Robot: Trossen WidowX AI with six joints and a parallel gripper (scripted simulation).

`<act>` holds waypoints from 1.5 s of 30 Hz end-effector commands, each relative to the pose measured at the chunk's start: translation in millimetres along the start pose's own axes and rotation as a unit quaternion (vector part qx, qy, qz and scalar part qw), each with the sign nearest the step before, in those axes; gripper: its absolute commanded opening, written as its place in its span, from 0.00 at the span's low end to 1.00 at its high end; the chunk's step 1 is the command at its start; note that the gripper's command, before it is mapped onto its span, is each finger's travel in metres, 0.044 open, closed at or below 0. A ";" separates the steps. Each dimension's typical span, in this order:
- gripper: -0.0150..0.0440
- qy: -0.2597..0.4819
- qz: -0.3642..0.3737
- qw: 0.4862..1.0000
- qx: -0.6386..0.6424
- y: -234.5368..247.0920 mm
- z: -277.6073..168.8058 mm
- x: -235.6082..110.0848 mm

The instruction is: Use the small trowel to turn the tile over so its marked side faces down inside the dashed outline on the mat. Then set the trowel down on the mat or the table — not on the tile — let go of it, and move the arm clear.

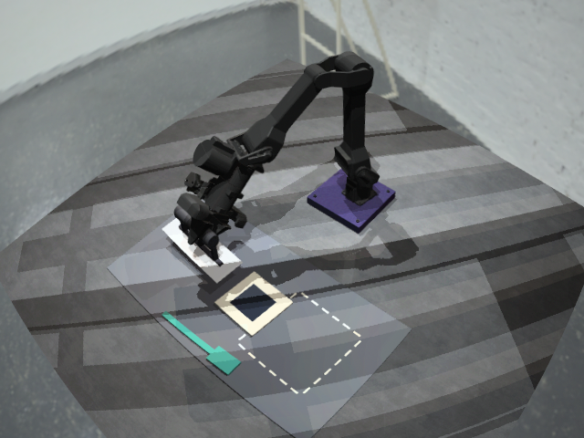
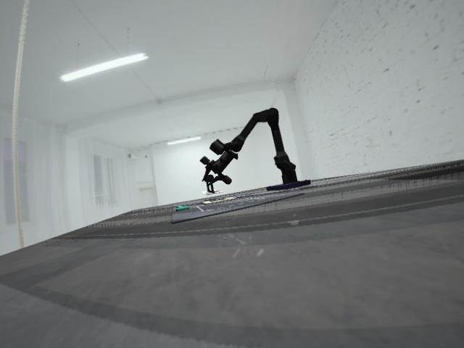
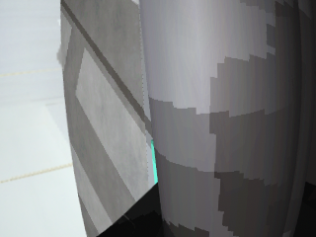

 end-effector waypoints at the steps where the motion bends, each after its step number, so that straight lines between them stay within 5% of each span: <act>1: 0.25 -0.008 0.011 1.000 -0.002 5.1 0.5 -3.9; 45: 0.25 -0.007 0.010 1.000 -0.002 -16.6 -31.0 22.9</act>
Point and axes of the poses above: the point midway between the two fingers, 35 mm back from their tips, its own x axis out along the fingers, its own y axis across the jaws, z = x × y, the point moved 10 cm from there along -x, back along the fingers, and after that the axes turned 11 degrees about -x, right-handed, at the moved point
